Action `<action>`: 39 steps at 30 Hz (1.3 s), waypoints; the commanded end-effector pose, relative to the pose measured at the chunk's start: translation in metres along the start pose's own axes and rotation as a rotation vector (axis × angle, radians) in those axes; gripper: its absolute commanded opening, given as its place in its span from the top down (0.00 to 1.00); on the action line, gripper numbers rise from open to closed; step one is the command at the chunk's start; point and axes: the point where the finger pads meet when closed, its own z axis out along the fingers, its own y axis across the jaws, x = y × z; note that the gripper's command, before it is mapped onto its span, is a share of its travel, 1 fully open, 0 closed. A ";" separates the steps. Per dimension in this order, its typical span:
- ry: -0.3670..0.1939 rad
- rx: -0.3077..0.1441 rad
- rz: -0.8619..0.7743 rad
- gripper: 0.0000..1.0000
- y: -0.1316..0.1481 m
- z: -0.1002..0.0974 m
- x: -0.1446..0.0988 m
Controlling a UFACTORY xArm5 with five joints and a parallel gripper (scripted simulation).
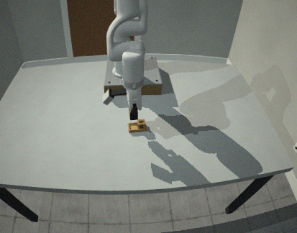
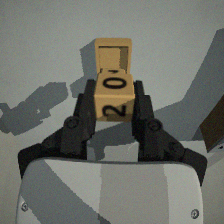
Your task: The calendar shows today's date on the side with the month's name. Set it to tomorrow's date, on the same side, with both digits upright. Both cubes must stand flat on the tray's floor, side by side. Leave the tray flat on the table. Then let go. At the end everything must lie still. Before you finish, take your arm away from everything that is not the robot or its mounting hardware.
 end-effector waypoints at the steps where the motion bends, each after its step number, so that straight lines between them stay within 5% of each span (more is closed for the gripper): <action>1: 0.000 0.005 0.000 0.71 -0.003 0.008 0.000; 39: 0.000 0.005 0.000 0.71 -0.003 0.021 0.000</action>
